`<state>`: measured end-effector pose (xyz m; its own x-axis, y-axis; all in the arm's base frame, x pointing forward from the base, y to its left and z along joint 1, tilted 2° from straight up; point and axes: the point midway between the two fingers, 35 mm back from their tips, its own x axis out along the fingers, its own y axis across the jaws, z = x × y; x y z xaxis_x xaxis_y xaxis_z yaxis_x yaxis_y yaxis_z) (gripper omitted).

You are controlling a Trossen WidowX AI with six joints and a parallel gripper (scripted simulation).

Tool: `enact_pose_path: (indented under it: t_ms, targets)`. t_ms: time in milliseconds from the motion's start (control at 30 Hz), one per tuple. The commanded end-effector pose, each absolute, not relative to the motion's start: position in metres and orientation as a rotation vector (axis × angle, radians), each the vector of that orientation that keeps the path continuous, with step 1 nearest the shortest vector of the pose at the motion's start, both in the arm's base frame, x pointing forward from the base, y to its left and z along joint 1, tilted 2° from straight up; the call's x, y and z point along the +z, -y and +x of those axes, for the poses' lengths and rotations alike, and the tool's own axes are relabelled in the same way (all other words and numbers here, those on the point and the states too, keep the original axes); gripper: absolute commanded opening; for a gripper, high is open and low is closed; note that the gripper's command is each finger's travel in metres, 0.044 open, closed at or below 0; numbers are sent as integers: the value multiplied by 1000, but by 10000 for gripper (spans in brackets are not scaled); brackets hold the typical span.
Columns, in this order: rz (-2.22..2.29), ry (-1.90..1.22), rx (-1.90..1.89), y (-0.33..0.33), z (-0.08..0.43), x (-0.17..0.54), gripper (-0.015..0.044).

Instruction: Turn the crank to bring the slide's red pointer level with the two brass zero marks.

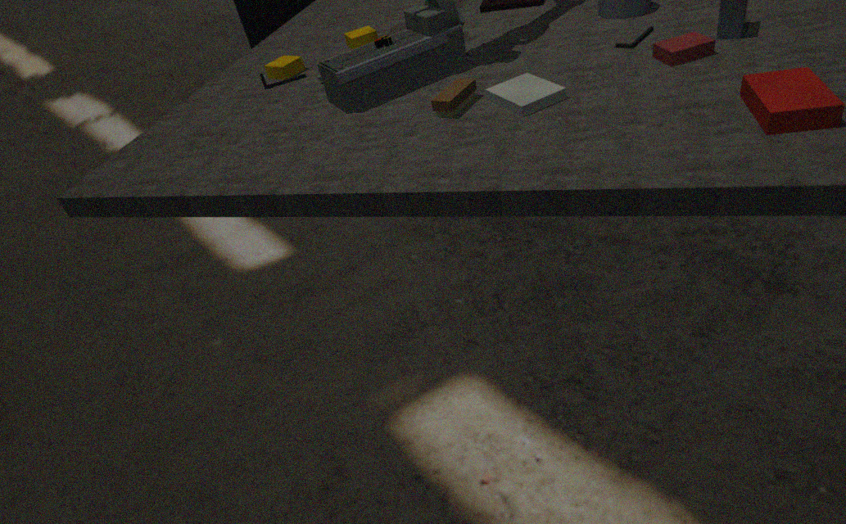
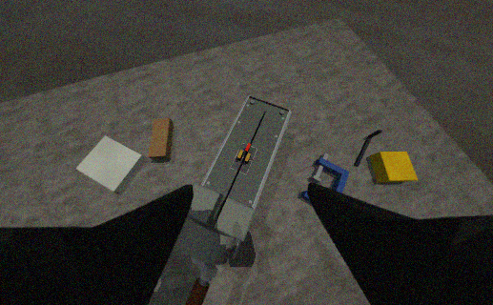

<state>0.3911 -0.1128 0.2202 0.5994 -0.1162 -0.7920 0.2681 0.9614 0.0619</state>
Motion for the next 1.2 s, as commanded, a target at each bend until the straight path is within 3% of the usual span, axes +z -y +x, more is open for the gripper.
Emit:
enact_pose_path:
  t_ms: [0, 333, 967, 1167]
  targets:
    - [168, -890, -186, 116, 398, 216, 440]
    - [168, -890, -186, 115, 399, 169, 440]
    - [168, -890, -186, 115, 399, 170, 440]
    - [169, -889, -191, 116, 400, 200, 440]
